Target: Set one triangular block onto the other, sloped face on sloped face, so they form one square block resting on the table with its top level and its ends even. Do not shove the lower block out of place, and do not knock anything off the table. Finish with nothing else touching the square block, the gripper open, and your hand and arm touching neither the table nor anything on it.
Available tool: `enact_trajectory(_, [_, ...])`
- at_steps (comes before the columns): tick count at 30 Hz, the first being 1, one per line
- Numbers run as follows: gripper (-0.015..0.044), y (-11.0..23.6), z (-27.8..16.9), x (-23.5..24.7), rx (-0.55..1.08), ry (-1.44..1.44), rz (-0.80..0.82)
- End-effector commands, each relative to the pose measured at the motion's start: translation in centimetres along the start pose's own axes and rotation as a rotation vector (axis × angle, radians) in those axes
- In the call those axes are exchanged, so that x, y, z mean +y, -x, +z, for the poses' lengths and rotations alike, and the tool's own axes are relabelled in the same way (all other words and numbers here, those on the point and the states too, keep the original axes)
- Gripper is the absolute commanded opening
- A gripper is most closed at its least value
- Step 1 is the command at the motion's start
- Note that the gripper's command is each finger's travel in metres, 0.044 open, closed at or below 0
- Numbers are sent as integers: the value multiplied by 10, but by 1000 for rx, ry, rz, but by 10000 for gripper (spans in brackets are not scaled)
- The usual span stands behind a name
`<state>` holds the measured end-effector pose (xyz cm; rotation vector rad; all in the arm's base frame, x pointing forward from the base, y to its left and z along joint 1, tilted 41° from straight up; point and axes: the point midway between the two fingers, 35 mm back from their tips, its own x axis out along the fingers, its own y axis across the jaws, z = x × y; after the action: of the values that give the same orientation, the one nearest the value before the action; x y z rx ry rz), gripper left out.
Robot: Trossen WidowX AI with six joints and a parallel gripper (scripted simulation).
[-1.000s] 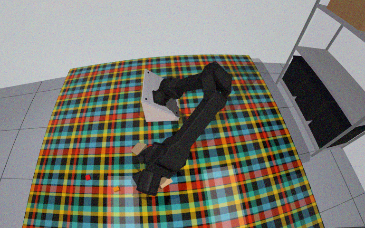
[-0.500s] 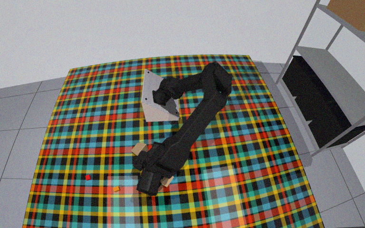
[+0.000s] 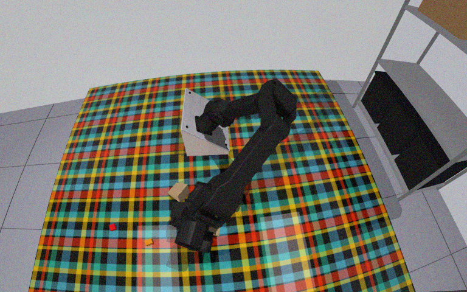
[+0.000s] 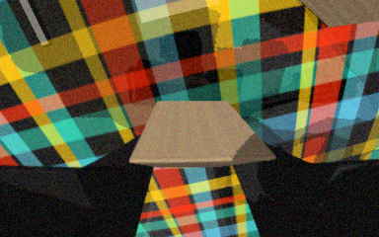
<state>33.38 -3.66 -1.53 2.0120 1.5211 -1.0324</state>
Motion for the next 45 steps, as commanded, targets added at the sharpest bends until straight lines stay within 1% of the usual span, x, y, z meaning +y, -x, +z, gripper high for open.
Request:
enact_trajectory(1, [0,0,0,0,-2,95,1])
enact_trajectory(7, [0,0,0,0,-2,220,1])
enact_trajectory(26, [0,-26,0,0,0,194,4])
enact_trajectory(32, [0,-27,0,0,0,192,4])
enact_trajectory(45, [341,-26,0,1,-6,199,5])
